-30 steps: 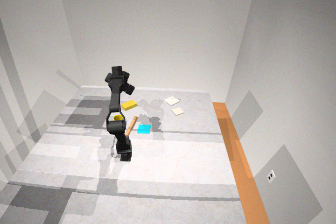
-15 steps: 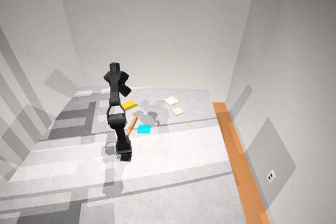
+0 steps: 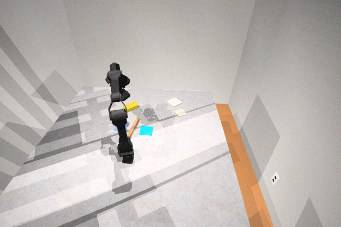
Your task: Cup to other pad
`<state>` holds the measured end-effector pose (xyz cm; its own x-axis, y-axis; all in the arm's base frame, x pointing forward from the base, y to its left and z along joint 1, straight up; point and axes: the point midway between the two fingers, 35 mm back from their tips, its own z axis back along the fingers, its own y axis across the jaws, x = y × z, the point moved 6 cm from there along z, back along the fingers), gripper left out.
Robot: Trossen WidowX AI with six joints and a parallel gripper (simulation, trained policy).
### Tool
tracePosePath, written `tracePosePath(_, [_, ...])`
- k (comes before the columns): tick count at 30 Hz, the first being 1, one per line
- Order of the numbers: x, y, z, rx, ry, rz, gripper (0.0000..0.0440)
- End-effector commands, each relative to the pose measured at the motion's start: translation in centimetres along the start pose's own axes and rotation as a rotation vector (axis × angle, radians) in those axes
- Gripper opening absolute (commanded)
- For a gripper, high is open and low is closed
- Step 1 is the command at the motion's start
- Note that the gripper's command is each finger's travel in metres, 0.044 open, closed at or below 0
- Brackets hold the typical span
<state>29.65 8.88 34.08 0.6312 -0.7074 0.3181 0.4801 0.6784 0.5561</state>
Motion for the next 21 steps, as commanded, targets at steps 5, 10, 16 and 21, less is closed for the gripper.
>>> tracePosePath(5, [-0.6, -0.2, -1.0, -0.092, 0.06, -0.067, 0.0148])
tracePosePath(10, [-1.1, -0.7, -1.9, -0.168, 0.096, -0.095, 0.0144])
tracePosePath(16, [-1.8, -1.6, -3.2, -0.268, 0.136, -0.114, 0.0149])
tracePosePath(21, [-2.4, -2.4, -4.2, -0.352, 0.169, -0.122, 0.0153])
